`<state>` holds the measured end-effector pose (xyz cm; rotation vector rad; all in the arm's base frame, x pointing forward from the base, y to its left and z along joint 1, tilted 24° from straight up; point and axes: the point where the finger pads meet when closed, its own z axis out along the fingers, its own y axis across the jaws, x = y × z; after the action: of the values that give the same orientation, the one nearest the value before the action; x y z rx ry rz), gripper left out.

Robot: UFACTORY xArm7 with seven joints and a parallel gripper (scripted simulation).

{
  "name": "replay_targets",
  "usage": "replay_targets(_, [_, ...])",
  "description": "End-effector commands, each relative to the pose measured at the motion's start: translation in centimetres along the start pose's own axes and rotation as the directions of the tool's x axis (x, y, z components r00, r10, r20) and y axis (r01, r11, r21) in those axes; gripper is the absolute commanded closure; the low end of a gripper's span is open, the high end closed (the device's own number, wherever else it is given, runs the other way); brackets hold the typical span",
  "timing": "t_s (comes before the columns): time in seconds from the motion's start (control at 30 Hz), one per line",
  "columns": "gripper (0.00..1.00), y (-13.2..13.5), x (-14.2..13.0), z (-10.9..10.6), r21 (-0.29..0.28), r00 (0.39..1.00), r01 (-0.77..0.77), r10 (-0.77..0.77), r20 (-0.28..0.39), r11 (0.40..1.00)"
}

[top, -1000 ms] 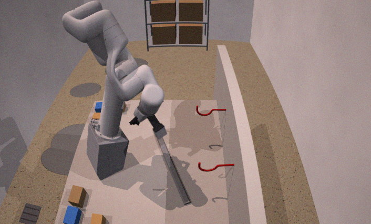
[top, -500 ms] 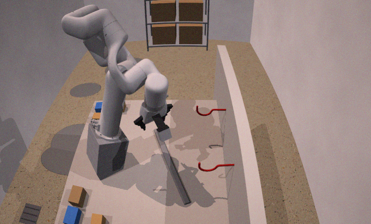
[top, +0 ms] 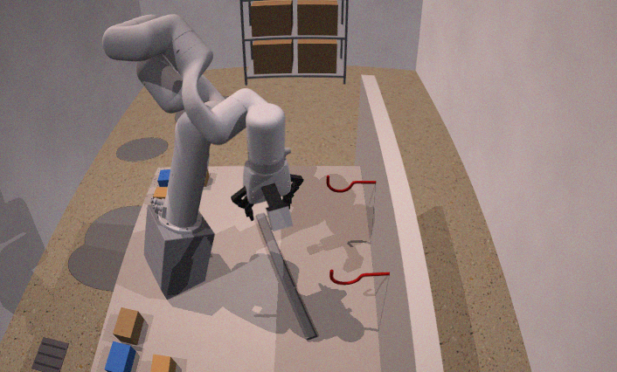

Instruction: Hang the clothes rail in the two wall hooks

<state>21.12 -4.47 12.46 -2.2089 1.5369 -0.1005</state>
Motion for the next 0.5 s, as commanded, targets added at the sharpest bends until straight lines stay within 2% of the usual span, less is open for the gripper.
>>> replay_targets(0.0, [0.0,-0.6,1.1,-0.6,0.004,0.998,-0.033,0.033,-0.052,0.999])
replay_targets(0.07, [0.0,-0.7,1.3,-0.8,0.015,0.992,-0.069,0.07,-0.107,0.998])
replay_targets(0.1, [0.0,-0.8,1.5,-0.9,0.016,0.991,-0.072,0.073,-0.112,0.997])
replay_targets(0.47, [0.0,-1.4,2.5,-1.8,0.016,0.991,-0.072,0.073,-0.112,0.997])
